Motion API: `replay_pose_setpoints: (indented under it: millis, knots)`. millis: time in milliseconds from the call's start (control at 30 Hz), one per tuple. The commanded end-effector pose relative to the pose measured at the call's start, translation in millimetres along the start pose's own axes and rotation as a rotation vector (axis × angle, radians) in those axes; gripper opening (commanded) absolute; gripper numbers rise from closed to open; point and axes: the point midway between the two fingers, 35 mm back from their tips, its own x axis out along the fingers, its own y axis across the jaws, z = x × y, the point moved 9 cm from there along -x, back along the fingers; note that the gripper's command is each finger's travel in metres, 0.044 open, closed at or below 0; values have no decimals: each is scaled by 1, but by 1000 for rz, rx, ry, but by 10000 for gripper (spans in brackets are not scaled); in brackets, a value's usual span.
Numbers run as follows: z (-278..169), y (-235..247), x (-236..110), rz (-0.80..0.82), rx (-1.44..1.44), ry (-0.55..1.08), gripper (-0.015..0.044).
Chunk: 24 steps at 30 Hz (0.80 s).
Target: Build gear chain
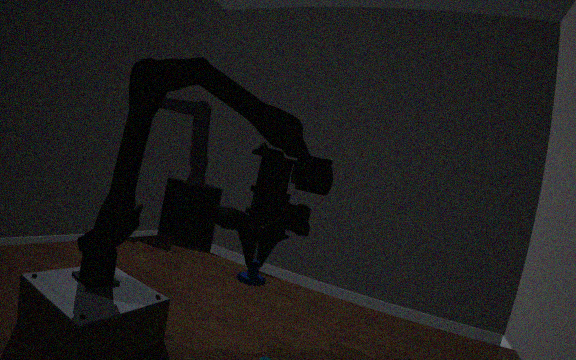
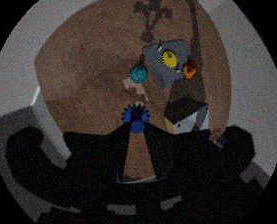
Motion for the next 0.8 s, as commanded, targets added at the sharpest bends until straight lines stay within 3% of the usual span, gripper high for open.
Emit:
replay_pose_setpoints:
  millis: [0, 767]
  knots:
    - [1, -1, -6, 3, -3, -5, 0]
    - [40, -25, 14, -20, 3, 1, 0]
